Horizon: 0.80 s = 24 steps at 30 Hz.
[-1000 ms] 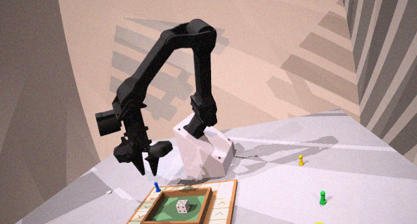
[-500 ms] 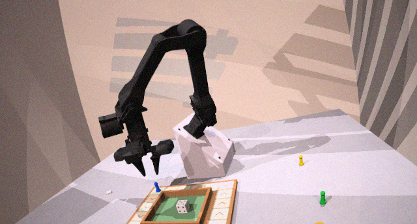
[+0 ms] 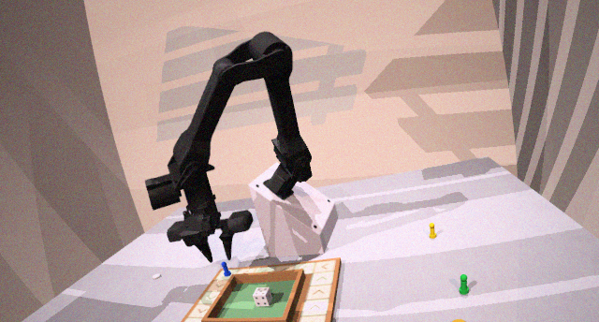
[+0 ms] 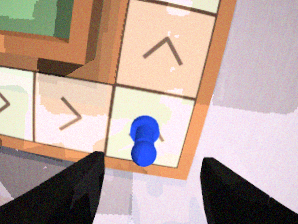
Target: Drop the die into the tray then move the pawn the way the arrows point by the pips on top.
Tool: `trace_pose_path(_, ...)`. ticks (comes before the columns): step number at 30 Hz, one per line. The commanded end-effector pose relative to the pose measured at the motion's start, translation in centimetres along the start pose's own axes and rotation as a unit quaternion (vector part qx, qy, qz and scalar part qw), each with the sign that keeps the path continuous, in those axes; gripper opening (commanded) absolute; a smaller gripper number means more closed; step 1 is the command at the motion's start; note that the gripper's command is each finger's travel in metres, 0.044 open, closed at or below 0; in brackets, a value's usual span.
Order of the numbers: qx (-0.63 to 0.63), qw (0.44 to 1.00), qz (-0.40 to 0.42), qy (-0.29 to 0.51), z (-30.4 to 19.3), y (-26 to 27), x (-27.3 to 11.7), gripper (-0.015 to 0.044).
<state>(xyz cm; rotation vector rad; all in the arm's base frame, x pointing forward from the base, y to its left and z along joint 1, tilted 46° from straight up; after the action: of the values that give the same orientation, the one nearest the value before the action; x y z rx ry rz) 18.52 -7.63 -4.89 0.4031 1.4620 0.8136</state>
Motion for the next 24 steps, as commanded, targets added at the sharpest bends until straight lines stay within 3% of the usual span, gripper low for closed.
trace_pose_path(1, 0.004, 1.0, 0.004, 0.0, -0.2, 0.2, 0.8, 0.02)
trace_pose_path(17, 0.003, 1.0, 0.006, 0.0, -0.3, 0.3, 3.1, 0.02)
trace_pose_path(22, 0.003, 1.0, 0.006, 0.0, -0.3, 0.3, 3.1, 0.0069)
trace_pose_path(24, 0.003, 1.0, 0.006, 0.0, -0.3, 0.3, 3.1, 0.0055)
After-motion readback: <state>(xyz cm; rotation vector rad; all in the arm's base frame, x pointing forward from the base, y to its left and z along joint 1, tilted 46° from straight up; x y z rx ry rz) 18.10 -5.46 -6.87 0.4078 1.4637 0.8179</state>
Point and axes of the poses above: the point midway between the two fingers, 35 mm back from their tips, its own x axis out along the fingers, its own y axis across the jaws, z = x × y, the point moved 10 cm from there along -x, back along the fingers, and after that the axes turned 5 degrees about x, right-handed, at the moved point
